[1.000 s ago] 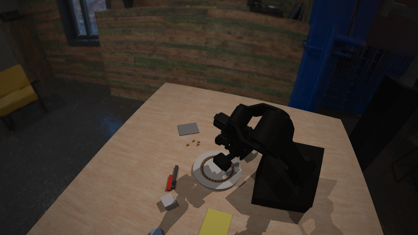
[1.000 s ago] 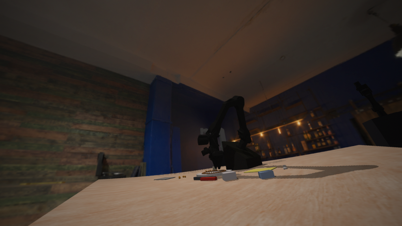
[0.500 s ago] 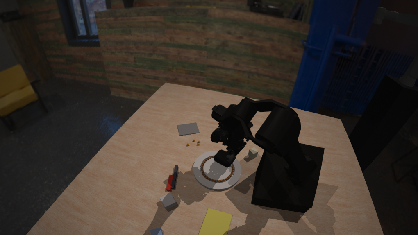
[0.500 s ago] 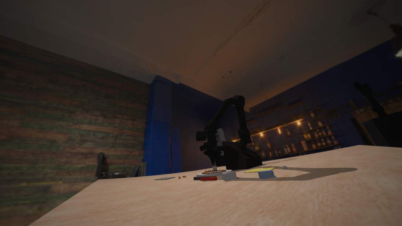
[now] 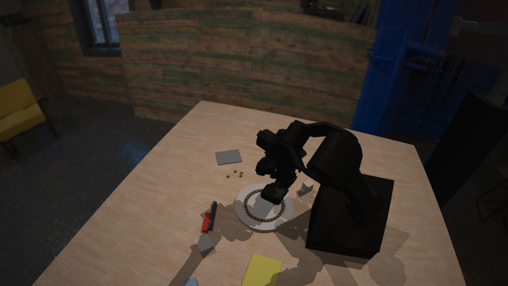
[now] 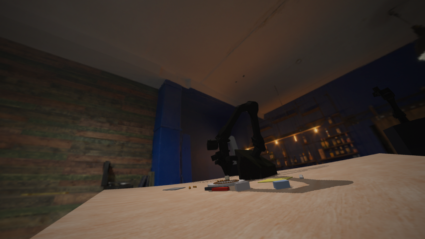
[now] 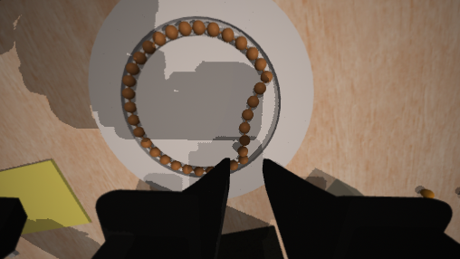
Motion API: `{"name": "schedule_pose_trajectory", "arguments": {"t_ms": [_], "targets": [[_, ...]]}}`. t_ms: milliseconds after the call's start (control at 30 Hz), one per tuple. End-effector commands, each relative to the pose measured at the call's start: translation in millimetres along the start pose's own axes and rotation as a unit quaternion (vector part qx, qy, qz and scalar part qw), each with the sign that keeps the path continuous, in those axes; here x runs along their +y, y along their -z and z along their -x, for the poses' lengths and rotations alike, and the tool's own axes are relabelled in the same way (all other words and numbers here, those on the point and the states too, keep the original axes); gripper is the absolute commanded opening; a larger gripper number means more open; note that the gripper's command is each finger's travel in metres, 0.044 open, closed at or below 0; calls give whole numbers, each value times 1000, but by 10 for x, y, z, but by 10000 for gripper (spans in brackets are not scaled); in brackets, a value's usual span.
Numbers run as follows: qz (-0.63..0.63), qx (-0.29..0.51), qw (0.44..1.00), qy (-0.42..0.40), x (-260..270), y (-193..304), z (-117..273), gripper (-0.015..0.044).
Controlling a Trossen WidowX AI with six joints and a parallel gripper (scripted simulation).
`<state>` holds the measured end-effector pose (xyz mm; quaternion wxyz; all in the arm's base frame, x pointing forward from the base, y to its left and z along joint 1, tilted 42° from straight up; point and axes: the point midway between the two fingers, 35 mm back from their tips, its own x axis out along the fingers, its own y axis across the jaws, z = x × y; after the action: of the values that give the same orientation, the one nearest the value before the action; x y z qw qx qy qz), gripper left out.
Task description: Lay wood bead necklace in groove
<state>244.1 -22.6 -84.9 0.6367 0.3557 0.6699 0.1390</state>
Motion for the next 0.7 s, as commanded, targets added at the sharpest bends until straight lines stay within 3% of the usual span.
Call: {"name": "schedule_pose_trajectory", "arguments": {"t_ms": [0,667], "targets": [[0,-2,1000,0,0,-9,-23,120],[-2,3,1000,-3,12,25,-309,120]]}}
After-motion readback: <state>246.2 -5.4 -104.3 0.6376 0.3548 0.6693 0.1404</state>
